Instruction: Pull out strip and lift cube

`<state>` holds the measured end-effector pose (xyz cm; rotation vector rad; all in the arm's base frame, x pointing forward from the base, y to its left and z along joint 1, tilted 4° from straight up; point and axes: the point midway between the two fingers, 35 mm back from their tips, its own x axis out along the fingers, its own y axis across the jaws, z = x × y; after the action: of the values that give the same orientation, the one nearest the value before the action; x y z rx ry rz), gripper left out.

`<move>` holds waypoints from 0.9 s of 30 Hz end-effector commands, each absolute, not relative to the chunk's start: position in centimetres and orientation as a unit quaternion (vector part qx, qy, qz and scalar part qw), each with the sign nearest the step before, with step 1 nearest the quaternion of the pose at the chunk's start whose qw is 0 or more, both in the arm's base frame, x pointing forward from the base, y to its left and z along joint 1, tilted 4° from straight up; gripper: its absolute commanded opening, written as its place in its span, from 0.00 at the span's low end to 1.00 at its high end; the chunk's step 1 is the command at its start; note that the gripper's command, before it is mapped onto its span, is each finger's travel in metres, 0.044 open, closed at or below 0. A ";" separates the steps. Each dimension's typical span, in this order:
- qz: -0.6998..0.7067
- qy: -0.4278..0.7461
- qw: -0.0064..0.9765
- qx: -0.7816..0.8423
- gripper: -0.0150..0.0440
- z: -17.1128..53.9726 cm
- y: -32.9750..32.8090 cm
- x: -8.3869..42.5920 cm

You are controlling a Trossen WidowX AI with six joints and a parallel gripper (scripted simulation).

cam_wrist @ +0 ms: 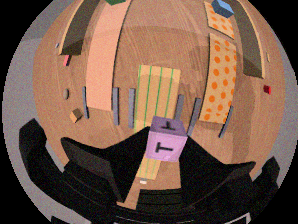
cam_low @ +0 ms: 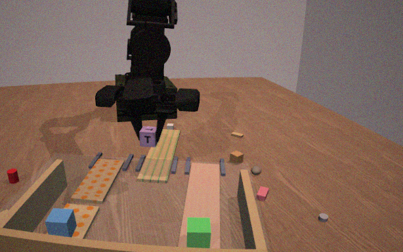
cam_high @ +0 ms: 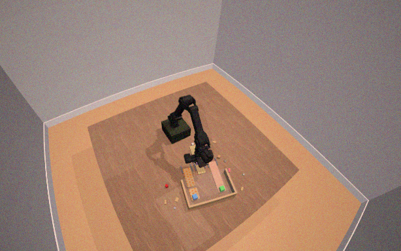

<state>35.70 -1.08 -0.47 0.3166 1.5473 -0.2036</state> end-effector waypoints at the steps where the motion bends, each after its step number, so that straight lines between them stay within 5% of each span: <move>1: -0.090 0.695 0.699 0.141 0.25 -0.2 -1.1 35.1; 27: -0.090 0.696 0.698 0.141 0.25 3.2 -1.2 30.4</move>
<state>30.34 -1.14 2.60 0.3162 1.5569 -0.2048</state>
